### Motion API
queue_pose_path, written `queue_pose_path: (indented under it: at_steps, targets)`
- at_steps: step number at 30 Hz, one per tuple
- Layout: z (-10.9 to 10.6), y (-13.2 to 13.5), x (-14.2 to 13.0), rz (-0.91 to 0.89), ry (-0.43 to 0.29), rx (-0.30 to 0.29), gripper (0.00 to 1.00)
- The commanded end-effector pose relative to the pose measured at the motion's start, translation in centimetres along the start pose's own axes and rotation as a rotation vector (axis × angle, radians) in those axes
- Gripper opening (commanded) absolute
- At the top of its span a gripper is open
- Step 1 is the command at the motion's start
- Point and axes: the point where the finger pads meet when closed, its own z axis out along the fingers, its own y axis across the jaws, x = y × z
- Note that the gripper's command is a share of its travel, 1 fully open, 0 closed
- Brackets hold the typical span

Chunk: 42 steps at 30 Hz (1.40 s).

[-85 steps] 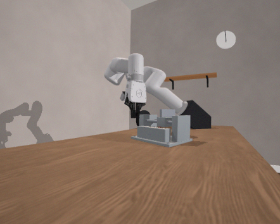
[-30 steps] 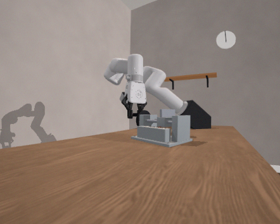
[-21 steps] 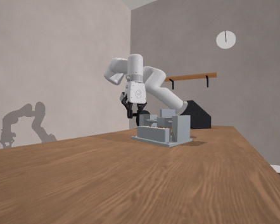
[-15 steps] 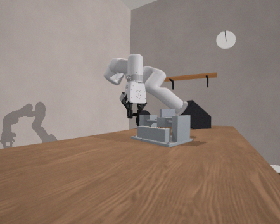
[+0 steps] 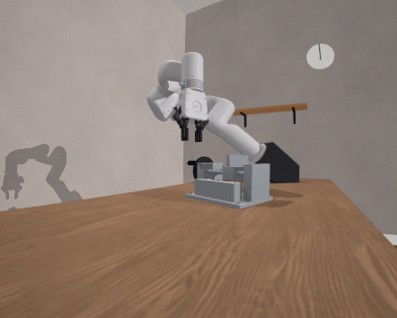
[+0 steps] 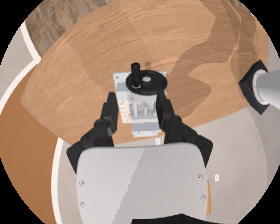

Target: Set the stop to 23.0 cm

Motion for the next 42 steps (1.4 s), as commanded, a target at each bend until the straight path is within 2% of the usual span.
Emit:
queue_pose_path:
  at_steps: [1,15,19,21,24,30,42]
  targets:
    - [-1.2,0.0,0.3,0.004,0.011,-0.004,0.57]
    - [-1.2,-0.4,0.2,0.004,0.011,-0.004,0.57]
    - [-1.2,-4.0,-1.0,0.004,0.011,-0.004,0.57]
    - [-1.2,-4.9,-1.3,0.004,0.011,-0.004,0.57]
    - [-0.9,-5.0,-1.4,0.004,0.011,-0.004,0.57]
    - [1.6,-5.0,-1.3,0.004,0.011,-0.004,0.57]
    - [1.6,-5.0,-1.3,0.004,0.011,-0.004,0.57]
